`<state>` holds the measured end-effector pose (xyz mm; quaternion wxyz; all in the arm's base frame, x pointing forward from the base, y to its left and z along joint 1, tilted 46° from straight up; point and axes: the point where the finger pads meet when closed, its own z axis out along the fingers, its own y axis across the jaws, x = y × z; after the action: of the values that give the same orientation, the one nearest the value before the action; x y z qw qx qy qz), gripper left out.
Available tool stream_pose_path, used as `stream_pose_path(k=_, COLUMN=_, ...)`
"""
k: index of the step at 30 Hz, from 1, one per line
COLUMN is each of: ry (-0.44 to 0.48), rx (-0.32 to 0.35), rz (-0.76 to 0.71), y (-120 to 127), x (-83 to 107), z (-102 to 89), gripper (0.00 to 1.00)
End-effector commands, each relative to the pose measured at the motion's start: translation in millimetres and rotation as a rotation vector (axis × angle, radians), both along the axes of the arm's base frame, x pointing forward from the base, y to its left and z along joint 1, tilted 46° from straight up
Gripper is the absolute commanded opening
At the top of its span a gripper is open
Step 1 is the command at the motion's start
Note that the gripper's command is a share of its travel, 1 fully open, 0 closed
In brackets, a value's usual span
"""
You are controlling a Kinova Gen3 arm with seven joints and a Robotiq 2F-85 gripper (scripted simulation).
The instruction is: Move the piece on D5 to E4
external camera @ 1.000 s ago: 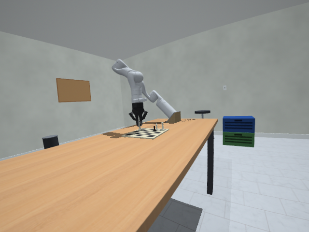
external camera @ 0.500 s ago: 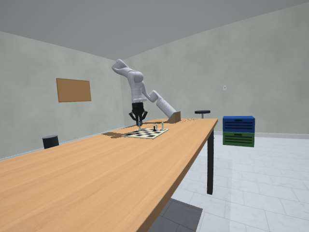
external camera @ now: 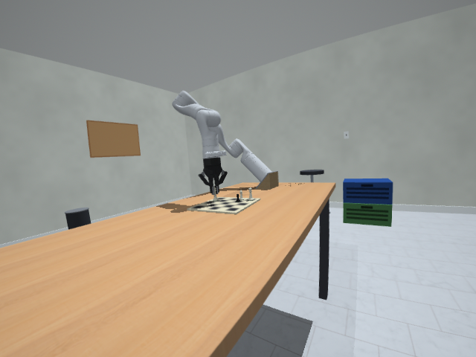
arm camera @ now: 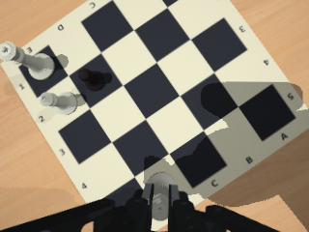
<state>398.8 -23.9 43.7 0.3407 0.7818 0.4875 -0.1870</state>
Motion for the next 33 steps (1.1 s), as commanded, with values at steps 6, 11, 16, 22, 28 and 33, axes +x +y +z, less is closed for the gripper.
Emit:
stream_pose_path(k=6, ry=-0.001, rx=0.001, rz=0.001, y=12, x=-0.3, z=11.1, gripper=0.0)
stream_pose_path(k=11, ry=-0.001, rx=0.001, rz=0.001, y=37, x=-1.7, z=35.8, gripper=0.0)
stream_pose_path(k=16, ry=-0.001, rx=0.001, rz=0.001, y=61, x=-3.1, z=59.6, gripper=0.0)
stream_pose_path(k=22, ry=-0.001, rx=0.001, rz=0.001, y=71, x=-3.7, z=68.8, gripper=0.0)
stream_pose_path(k=28, ry=-0.001, rx=0.001, rz=0.001, y=72, x=-3.7, z=69.9, gripper=0.0)
stream_pose_path(k=33, ry=-0.004, rx=0.001, rz=-0.001, y=73, x=-4.7, z=69.3, gripper=0.0)
